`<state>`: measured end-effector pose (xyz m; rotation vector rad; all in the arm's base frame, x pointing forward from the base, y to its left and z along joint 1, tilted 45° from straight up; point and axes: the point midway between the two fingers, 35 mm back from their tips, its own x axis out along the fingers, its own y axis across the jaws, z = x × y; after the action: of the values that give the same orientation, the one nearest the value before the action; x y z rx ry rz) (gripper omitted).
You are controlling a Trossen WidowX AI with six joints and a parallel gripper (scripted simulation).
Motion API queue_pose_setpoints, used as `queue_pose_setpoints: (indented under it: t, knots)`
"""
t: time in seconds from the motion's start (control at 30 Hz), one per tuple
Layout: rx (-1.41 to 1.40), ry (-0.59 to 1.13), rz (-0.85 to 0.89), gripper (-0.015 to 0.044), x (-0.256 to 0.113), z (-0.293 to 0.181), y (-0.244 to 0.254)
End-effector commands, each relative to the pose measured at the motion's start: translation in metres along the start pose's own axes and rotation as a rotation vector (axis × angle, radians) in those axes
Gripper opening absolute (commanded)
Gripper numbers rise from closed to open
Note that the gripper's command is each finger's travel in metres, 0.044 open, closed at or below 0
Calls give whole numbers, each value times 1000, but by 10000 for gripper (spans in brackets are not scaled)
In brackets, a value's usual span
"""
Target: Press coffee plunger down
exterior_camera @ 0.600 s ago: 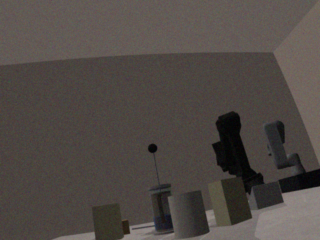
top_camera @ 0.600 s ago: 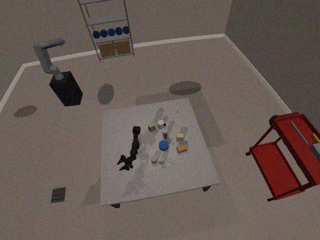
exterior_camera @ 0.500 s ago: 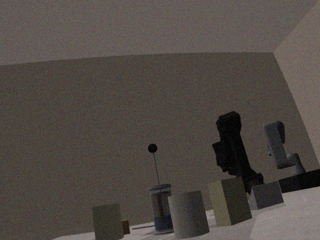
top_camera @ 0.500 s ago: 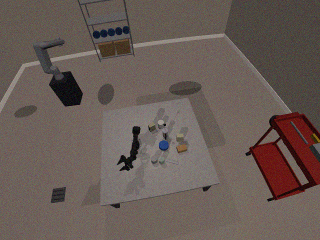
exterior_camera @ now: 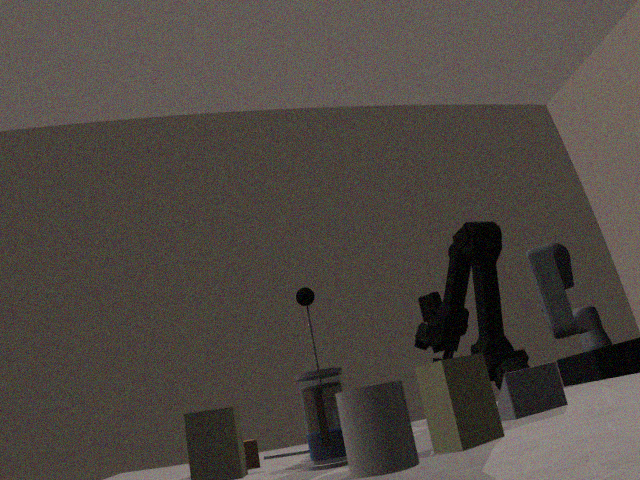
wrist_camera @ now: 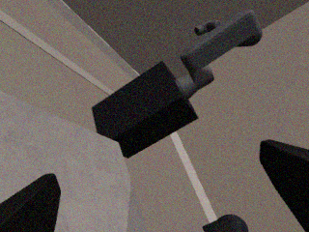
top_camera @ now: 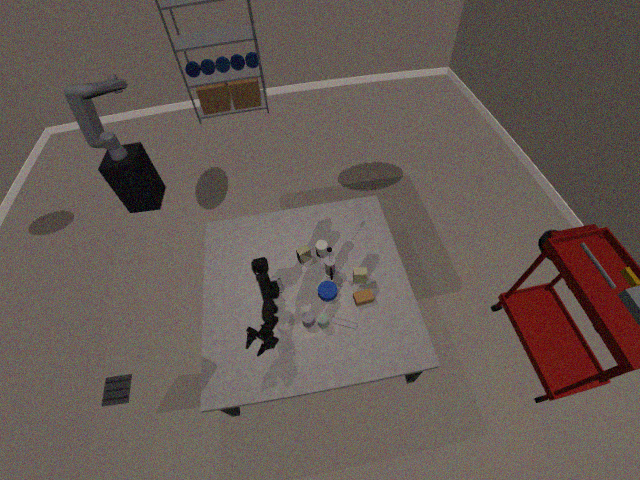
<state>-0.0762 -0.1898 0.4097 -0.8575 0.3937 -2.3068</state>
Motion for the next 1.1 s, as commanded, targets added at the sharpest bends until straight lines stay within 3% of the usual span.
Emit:
queue_pose_setpoints:
  t: [0.0,0.27,0.47,0.73,1.07]
  knots:
    - [48,-26,121,440,-1,15,28]
    - [147,-93,372,440,-19,52,82]
    - [217,-124,662,440,-63,95,142]
    - [275,-206,1067,440,-168,155,192]
    - [231,-332,1477,440,-325,194,187]
